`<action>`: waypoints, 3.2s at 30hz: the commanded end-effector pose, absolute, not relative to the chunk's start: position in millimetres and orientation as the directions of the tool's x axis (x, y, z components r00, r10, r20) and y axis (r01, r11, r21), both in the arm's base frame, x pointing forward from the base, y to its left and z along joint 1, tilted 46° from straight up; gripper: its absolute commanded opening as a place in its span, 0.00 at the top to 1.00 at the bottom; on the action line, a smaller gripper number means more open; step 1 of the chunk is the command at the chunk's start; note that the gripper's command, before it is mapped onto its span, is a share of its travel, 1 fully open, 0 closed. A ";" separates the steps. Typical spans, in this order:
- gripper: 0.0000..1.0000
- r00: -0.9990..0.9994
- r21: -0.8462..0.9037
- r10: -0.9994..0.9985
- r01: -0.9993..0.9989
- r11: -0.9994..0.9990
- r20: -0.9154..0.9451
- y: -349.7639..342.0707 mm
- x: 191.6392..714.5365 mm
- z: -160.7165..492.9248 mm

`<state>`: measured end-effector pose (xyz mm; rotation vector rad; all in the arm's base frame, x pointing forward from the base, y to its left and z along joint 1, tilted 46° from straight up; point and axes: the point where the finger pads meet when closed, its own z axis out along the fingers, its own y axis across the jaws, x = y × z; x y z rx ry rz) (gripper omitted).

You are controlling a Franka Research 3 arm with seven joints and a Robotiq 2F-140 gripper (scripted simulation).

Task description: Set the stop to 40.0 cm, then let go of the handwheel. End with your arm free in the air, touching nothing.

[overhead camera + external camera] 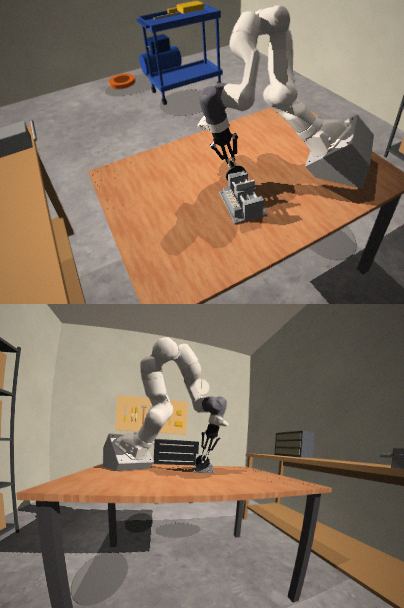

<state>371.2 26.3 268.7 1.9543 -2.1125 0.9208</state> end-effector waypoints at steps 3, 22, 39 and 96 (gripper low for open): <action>0.96 -0.158 -0.332 -0.865 -0.943 -0.010 0.476 23.3 357.5 258.2; 0.96 -0.158 -0.332 -0.865 -0.943 -0.010 0.476 2.4 354.0 219.2; 0.96 -0.158 -0.332 -0.865 -0.943 -0.010 0.476 -8.2 380.5 208.7; 0.96 -0.158 -0.332 -0.865 -0.943 -0.010 0.476 23.8 359.4 259.9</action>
